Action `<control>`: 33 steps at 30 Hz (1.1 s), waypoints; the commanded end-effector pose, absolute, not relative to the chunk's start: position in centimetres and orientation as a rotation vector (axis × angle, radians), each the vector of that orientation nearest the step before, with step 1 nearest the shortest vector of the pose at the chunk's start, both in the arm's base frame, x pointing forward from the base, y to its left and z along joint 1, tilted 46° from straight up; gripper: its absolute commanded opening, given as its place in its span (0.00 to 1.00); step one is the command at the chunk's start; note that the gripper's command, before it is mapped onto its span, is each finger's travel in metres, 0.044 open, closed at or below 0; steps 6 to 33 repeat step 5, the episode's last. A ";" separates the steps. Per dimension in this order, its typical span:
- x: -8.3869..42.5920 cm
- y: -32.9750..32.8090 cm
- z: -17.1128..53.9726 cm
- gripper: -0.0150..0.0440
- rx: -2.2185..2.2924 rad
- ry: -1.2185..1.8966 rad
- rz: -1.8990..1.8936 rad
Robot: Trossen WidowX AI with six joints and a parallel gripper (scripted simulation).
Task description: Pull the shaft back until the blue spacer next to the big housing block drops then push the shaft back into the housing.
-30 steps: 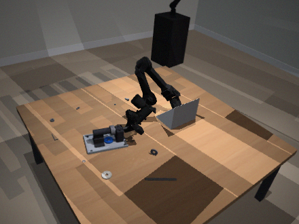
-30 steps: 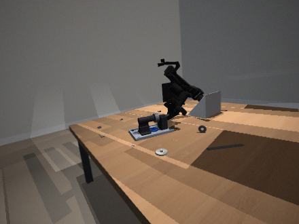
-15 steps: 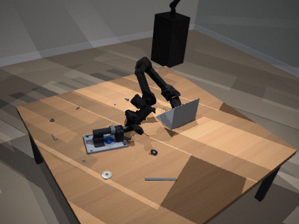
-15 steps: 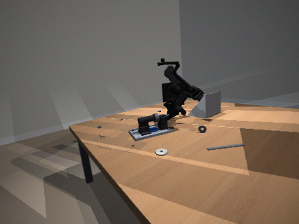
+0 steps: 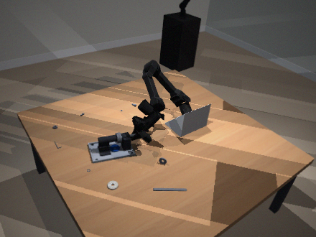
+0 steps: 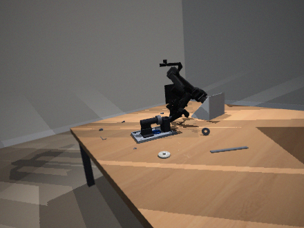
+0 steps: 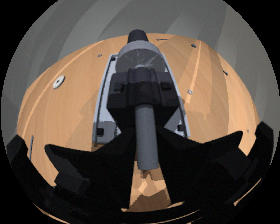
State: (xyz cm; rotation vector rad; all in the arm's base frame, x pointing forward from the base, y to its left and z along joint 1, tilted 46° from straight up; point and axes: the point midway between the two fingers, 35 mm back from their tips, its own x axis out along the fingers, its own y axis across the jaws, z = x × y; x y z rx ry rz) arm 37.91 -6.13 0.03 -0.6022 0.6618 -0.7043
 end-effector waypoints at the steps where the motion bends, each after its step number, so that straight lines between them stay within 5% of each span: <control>1: 37.9 -6.1 0.0 0.52 -0.602 0.662 -0.704; 5: 37.9 -6.1 0.0 0.70 -0.602 0.662 -0.704; 33: 37.9 -6.1 0.0 0.70 -0.602 0.662 -0.704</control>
